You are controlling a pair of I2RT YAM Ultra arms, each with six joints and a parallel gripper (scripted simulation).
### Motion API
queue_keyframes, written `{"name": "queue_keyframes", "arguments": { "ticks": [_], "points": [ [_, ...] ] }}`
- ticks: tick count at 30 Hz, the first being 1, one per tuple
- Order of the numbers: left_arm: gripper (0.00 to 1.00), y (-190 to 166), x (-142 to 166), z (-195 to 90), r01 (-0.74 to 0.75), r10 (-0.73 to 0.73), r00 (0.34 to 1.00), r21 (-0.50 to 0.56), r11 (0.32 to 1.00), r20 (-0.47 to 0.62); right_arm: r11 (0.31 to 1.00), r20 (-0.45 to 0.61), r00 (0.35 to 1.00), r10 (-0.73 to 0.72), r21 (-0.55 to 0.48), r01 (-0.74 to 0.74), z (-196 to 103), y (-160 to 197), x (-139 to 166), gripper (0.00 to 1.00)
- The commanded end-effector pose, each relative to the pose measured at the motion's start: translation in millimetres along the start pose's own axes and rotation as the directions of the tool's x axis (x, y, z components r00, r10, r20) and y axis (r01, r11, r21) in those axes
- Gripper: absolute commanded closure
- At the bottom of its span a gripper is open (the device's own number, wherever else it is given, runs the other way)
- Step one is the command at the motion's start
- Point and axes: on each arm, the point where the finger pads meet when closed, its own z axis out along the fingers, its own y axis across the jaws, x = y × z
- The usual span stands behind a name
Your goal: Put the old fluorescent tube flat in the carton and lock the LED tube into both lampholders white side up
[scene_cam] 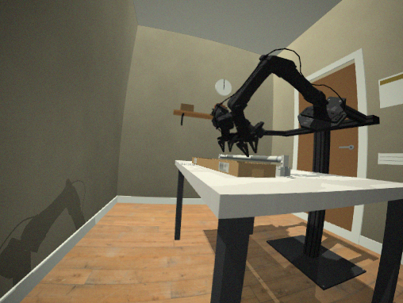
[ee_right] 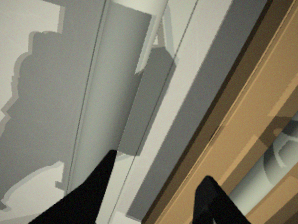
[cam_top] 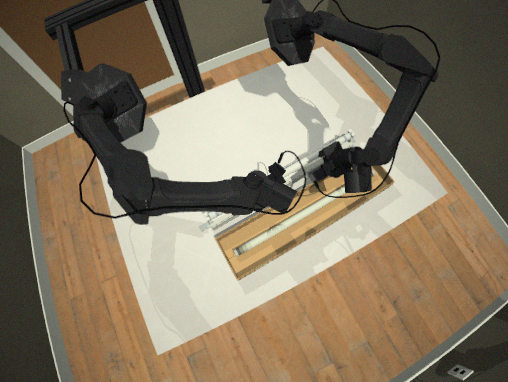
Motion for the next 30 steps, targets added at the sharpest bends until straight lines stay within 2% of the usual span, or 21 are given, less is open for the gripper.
{"name": "queue_keyframes", "arguments": {
  "ticks": [1, 20, 28, 30],
  "points": [
    [0.51, 9.5, -13.0, -14.2, -0.007, 0.010, 1.000, -0.107, 0.994, 0.028, 0.991, 0.046, 0.999, 0.010, 0.131, -0.016, -18.2, -17.1, -15.1, 0.51],
    [0.51, -5.6, -26.1, -14.4, -0.008, 0.015, 1.000, -0.299, 0.954, 0.020, 0.948, 0.023, 1.000, -0.014, 0.318, 0.006, -24.6, 6.4, -13.1, 0.51],
    [0.51, -17.1, -28.6, -18.9, 0.008, 0.000, 1.000, -0.420, 0.908, 0.019, 0.903, -0.001, 1.000, 0.005, 0.430, -0.005, -38.0, 20.7, 2.7, 0.51],
    [0.51, -22.2, -28.1, -18.2, 0.002, 0.006, 1.000, -0.424, 0.906, 0.016, 0.902, -0.003, 1.000, -0.002, 0.432, 0.003, -38.6, 26.6, 5.2, 0.51]
  ]
}}
